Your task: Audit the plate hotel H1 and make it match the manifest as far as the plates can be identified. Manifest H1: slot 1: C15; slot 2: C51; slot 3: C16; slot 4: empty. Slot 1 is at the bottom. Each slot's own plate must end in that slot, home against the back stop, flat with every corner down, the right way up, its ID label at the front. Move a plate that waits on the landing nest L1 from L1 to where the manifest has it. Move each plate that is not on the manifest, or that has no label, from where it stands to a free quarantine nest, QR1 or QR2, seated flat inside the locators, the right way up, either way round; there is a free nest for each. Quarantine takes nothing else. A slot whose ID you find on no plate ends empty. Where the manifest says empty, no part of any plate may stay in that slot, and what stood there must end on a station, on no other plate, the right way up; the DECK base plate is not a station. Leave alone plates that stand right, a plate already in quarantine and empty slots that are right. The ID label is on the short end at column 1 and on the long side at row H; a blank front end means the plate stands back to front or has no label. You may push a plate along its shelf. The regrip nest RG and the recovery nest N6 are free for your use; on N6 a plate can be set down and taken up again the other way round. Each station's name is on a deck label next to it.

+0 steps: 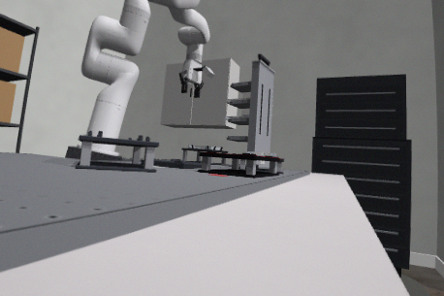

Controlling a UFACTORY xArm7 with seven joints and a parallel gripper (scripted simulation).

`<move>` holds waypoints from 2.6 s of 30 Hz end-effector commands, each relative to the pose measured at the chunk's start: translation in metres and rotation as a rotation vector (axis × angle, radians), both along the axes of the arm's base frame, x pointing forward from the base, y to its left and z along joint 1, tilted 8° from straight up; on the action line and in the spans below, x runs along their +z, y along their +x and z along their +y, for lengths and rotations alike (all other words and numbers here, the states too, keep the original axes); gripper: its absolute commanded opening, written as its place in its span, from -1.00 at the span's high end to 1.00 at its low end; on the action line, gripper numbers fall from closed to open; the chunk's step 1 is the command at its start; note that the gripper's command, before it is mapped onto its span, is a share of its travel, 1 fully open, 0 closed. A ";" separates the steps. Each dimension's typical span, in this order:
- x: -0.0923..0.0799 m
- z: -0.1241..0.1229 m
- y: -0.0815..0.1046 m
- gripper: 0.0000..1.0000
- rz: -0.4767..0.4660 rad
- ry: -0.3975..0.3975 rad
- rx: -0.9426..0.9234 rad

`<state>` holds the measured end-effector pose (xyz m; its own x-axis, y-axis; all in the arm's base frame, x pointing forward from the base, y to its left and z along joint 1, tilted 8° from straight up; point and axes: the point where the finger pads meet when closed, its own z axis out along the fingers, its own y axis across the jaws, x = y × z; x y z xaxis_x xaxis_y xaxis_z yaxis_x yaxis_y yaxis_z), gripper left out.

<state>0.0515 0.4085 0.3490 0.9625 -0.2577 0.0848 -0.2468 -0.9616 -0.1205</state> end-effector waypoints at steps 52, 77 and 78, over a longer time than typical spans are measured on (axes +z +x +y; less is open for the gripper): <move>-0.079 0.008 0.009 -1.00 0.000 0.003 0.000; -0.105 0.011 0.012 -1.00 0.000 0.003 0.000; -0.105 0.011 0.012 -1.00 0.000 0.003 0.000</move>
